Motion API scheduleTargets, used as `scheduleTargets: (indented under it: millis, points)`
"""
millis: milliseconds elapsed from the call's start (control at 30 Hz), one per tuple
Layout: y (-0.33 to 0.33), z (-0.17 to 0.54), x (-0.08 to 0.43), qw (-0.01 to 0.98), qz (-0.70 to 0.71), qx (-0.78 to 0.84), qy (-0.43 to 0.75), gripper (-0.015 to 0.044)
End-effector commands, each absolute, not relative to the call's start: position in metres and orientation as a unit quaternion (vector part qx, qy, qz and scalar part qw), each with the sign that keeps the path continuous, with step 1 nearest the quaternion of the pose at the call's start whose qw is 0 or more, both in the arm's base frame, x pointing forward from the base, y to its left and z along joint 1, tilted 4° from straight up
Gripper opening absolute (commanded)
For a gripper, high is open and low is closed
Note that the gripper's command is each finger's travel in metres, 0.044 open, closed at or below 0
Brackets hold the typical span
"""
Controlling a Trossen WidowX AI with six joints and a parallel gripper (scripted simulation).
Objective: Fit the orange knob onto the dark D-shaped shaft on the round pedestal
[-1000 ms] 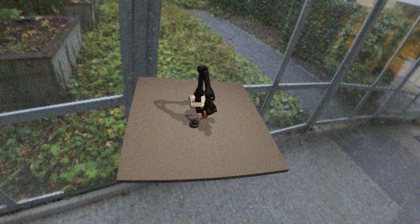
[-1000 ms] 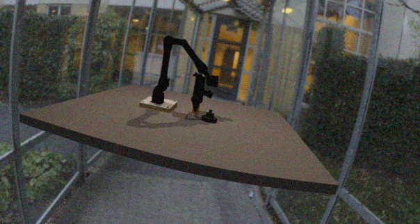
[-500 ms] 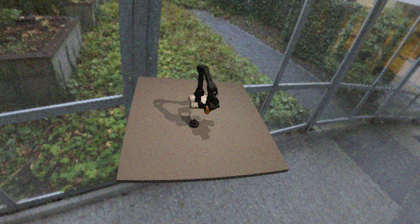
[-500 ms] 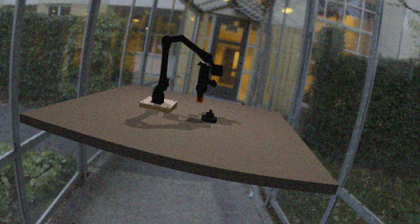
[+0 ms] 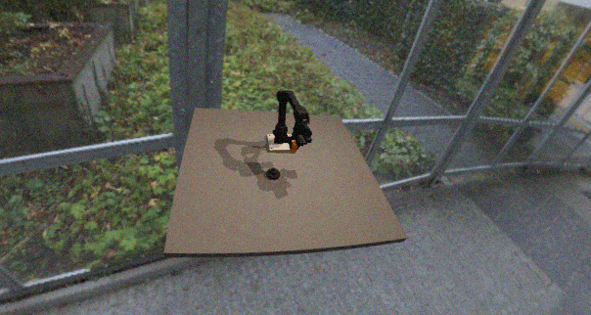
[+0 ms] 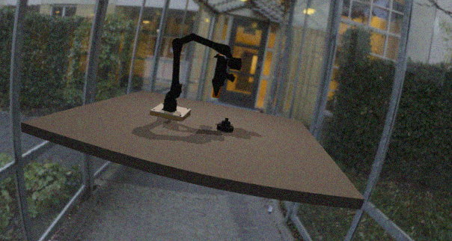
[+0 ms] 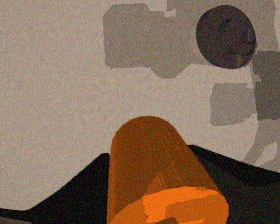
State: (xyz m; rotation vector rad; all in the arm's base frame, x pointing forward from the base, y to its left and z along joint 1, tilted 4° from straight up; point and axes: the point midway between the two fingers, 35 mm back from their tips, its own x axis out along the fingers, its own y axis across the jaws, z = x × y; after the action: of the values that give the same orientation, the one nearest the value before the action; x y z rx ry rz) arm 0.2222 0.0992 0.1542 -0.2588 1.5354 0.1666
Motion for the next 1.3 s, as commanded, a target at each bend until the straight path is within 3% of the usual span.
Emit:
scheduleTargets:
  millis: [0, 1267]
  points:
    - [0.099, 0.158, 0.224, 0.710, 0.073, -0.115, 0.691, 0.0000]
    - [0.033, 0.130, 0.305, 0.712, 0.071, -0.117, 0.689, 0.0000]
